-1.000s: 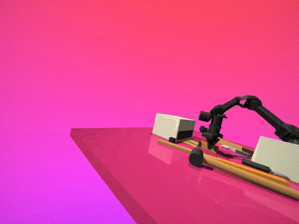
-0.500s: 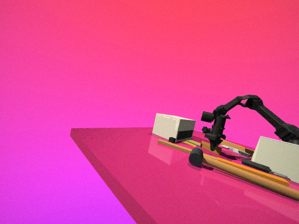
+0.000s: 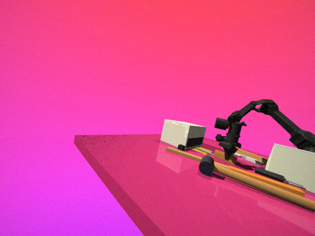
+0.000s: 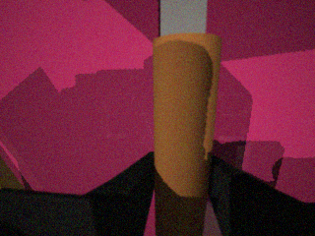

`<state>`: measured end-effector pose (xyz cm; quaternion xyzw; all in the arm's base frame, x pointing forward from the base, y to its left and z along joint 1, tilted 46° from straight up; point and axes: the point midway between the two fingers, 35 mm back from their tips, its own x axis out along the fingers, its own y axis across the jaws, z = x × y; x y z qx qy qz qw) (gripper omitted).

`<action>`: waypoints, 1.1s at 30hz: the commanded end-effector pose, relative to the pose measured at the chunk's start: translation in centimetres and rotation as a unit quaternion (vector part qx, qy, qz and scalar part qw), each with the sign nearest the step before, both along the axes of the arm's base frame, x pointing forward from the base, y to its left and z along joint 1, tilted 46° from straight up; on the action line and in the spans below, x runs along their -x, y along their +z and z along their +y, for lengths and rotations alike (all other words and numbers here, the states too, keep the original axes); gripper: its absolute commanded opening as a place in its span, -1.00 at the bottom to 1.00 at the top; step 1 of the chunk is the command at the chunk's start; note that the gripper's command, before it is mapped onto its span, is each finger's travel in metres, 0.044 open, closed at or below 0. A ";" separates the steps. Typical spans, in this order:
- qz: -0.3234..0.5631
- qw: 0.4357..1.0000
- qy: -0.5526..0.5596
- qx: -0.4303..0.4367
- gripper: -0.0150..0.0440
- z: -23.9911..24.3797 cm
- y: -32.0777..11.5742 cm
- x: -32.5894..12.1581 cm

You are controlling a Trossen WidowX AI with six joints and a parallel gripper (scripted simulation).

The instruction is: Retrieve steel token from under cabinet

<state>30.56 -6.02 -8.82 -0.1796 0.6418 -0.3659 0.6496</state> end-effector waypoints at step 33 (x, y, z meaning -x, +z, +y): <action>0.003 1.000 -0.002 -0.001 -0.49 1.3 -0.8 4.8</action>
